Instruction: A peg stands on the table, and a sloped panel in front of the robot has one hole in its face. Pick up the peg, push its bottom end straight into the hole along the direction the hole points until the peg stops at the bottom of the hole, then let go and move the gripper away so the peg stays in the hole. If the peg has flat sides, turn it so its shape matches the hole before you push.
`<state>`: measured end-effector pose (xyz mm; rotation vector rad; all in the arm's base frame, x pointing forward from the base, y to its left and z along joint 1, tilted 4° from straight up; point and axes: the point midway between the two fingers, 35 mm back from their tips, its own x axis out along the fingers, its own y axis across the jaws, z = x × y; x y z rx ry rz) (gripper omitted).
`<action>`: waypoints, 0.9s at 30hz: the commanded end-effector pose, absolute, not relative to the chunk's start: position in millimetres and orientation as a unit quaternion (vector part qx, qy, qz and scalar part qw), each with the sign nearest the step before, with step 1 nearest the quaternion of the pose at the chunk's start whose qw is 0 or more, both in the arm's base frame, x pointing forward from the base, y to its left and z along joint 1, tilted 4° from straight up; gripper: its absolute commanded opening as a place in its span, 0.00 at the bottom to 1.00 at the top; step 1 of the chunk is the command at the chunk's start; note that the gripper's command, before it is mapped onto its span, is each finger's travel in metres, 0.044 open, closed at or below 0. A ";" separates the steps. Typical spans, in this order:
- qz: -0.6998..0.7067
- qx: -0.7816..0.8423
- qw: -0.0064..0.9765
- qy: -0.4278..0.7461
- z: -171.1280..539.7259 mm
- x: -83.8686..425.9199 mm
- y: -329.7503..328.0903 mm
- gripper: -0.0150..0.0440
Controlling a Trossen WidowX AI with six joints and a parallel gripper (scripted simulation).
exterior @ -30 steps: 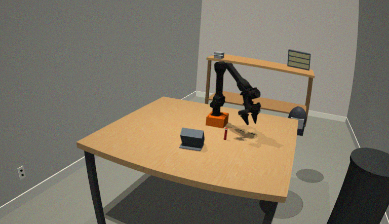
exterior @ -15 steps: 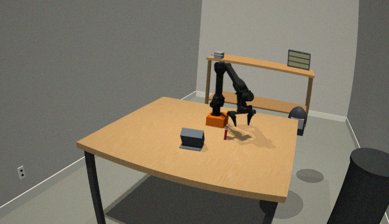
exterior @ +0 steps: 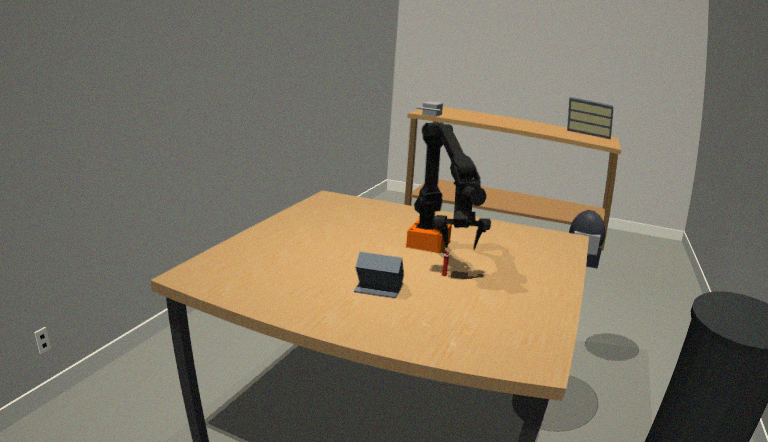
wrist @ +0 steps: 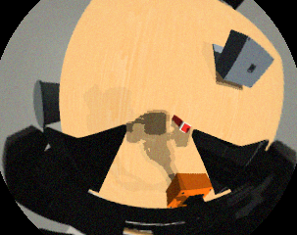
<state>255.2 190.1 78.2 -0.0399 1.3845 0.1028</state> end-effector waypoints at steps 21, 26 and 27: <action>-0.113 0.104 0.725 0.671 72.7 262.3 149.5 1.00; -0.113 0.104 0.725 0.671 64.4 263.4 149.6 1.00; -0.113 0.104 0.725 0.671 62.8 263.6 149.6 1.00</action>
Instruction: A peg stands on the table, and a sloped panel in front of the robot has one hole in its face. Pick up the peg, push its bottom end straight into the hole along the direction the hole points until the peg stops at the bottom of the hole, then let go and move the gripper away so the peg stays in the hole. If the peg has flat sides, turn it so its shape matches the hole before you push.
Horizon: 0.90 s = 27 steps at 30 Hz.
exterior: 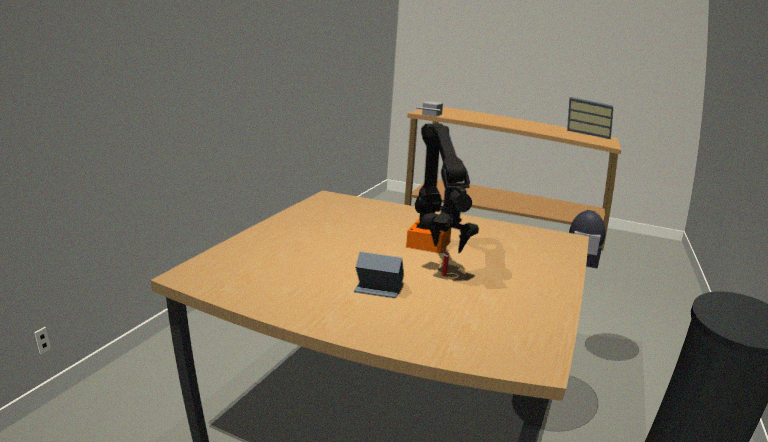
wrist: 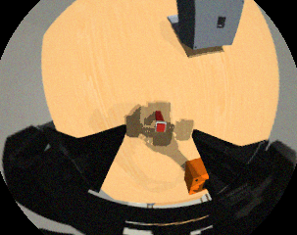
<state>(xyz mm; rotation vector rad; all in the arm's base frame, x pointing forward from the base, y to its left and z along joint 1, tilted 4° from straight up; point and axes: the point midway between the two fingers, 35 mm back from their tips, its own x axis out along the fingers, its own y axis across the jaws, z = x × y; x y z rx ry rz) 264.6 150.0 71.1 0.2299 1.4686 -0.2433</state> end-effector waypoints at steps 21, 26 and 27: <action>-0.114 0.104 0.725 0.671 28.6 265.9 148.5 1.00; -0.114 0.104 0.725 0.671 20.6 265.9 147.9 1.00; -0.114 0.104 0.725 0.671 19.0 265.9 147.7 1.00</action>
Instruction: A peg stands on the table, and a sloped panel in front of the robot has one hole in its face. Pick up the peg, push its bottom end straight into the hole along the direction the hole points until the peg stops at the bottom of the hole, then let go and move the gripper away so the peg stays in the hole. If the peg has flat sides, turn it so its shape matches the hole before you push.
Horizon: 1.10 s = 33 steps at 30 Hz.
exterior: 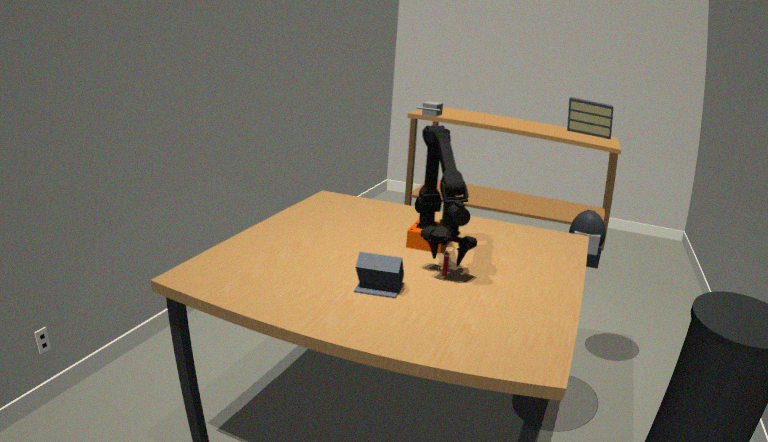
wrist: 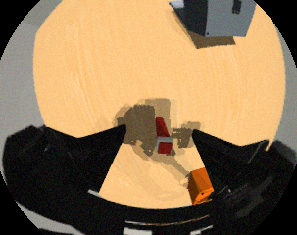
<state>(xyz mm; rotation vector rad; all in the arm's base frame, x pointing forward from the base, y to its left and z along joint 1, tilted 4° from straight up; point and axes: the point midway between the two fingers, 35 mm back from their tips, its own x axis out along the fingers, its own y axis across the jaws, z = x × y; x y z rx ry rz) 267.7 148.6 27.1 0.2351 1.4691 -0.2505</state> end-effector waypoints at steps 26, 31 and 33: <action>-0.115 0.106 0.728 0.668 18.8 267.0 147.6 0.25; -0.115 0.106 0.728 0.668 21.0 267.1 147.8 0.25; -0.114 0.106 0.727 0.668 26.0 267.4 148.4 0.25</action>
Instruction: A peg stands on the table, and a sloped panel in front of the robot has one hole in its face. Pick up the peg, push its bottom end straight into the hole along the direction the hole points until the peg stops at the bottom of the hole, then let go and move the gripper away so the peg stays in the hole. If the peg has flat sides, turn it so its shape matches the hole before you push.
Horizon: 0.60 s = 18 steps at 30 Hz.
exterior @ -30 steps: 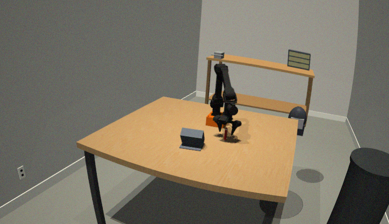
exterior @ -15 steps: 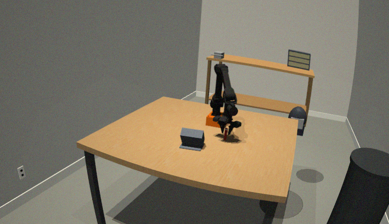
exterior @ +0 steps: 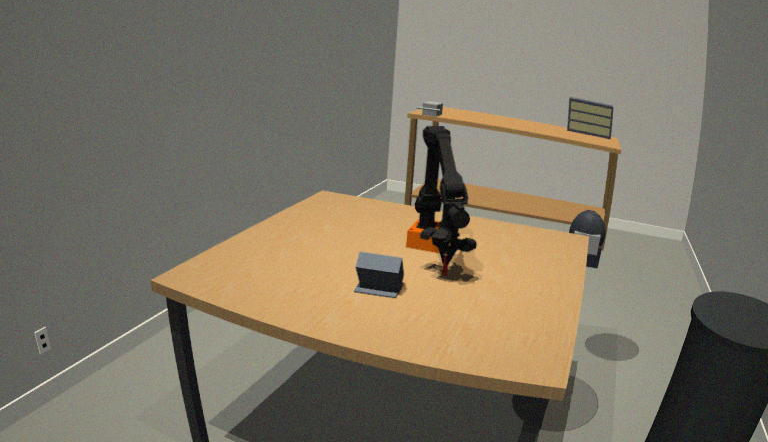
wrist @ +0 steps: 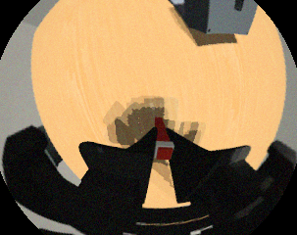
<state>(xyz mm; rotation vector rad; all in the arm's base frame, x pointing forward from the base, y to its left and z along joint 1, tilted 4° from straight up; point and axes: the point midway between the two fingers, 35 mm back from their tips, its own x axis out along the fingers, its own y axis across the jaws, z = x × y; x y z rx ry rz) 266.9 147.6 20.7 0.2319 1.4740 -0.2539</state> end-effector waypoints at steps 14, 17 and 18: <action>-0.114 0.105 0.726 0.670 85.5 266.4 151.3 0.25; -0.113 0.104 0.725 0.671 96.4 266.2 151.3 0.25; -0.113 0.104 0.725 0.671 97.8 266.3 151.2 0.25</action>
